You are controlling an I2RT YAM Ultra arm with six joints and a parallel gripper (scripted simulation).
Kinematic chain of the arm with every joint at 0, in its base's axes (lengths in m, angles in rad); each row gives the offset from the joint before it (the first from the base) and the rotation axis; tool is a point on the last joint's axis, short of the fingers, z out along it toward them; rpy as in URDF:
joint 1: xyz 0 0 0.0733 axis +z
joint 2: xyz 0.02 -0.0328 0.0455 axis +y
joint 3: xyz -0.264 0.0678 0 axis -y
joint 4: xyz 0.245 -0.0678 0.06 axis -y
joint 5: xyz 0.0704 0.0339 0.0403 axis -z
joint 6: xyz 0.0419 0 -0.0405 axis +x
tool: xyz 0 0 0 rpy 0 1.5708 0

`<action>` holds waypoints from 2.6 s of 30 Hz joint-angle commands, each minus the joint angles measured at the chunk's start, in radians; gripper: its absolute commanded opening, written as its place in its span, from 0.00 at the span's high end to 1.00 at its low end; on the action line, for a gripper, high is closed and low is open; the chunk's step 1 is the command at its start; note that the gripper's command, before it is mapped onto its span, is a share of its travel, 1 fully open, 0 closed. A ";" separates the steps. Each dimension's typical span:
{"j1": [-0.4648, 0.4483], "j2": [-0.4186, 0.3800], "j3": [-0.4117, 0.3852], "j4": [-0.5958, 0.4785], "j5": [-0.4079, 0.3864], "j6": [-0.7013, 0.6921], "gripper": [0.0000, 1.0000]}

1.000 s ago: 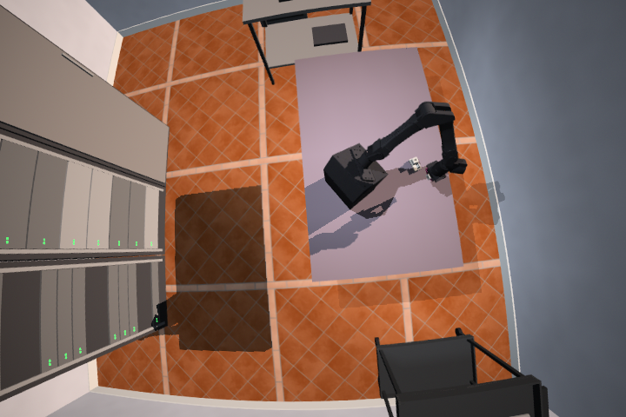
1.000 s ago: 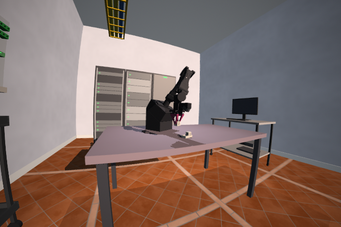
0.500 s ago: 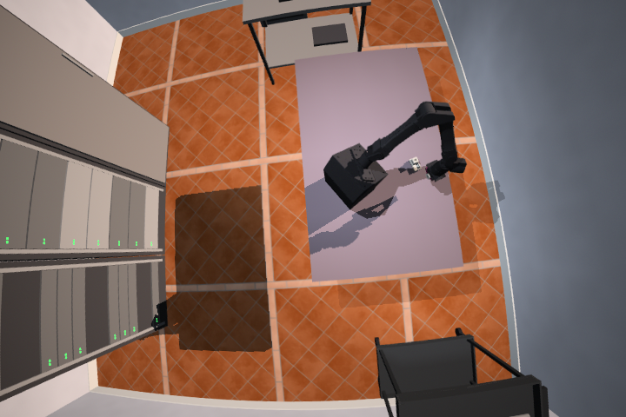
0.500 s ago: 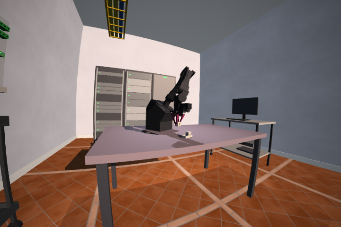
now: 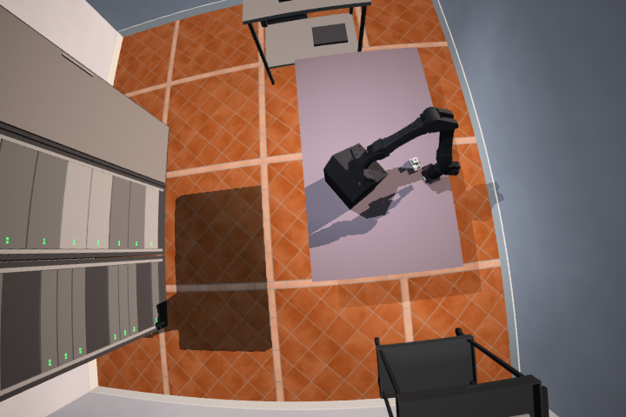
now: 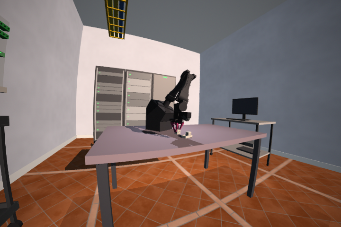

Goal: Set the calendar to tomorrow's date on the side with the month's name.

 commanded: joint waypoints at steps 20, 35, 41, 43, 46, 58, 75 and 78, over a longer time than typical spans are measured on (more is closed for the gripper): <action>0.029 0.121 0.039 0.132 0.023 0.054 0.73; 0.029 0.123 0.041 0.131 0.023 0.054 0.73; 0.029 0.123 0.041 0.131 0.023 0.054 0.73; 0.029 0.123 0.041 0.131 0.023 0.054 0.73; 0.029 0.123 0.041 0.131 0.023 0.054 0.73; 0.027 0.123 0.042 0.131 0.023 0.054 0.73; 0.024 0.123 0.045 0.130 0.022 0.053 0.73; 0.024 0.123 0.045 0.130 0.022 0.053 0.73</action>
